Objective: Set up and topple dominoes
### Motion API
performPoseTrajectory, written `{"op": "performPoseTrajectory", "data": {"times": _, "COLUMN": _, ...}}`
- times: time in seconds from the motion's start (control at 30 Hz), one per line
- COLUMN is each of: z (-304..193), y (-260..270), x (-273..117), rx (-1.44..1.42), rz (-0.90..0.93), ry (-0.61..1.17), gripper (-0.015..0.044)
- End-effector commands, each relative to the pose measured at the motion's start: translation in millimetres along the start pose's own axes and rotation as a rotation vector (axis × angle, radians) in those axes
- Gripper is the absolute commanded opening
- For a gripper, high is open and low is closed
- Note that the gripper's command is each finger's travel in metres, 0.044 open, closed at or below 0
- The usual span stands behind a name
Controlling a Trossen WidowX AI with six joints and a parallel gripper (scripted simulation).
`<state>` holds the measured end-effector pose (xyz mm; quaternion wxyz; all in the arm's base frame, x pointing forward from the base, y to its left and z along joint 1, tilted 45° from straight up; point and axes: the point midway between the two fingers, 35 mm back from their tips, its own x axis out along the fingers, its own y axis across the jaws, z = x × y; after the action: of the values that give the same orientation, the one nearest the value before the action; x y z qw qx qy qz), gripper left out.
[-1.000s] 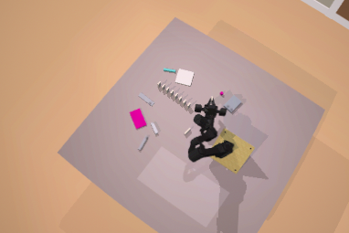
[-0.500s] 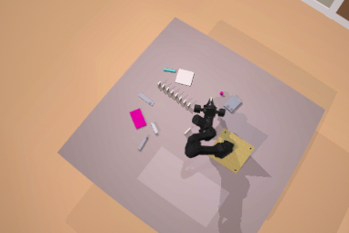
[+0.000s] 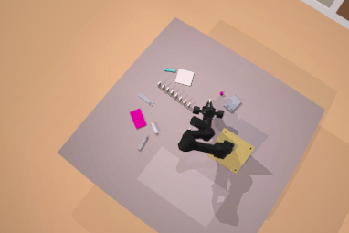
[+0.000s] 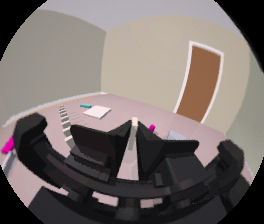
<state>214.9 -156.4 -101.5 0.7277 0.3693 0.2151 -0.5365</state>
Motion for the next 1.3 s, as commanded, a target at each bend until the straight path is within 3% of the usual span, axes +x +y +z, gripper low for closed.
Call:
{"op": "performPoseTrajectory", "data": {"times": 0.0, "z": -9, "y": 0, "x": 2, "rx": 0.006, "rz": 0.0, "ry": -0.008, "gripper": 0.002}}
{"op": "performPoseTrajectory", "data": {"times": 0.53, "z": -48, "y": -7, "x": 6, "rx": 0.003, "rz": 0.007, "ry": -0.021, "gripper": 0.002}}
{"op": "performPoseTrajectory", "data": {"times": 0.93, "z": -49, "y": -8, "x": 7, "rx": 0.003, "rz": 0.007, "ry": -0.022, "gripper": 0.002}}
{"op": "performPoseTrajectory", "data": {"times": 1.27, "z": -49, "y": -8, "x": 7, "rx": 0.003, "rz": 0.007, "ry": -0.022, "gripper": 0.0283}}
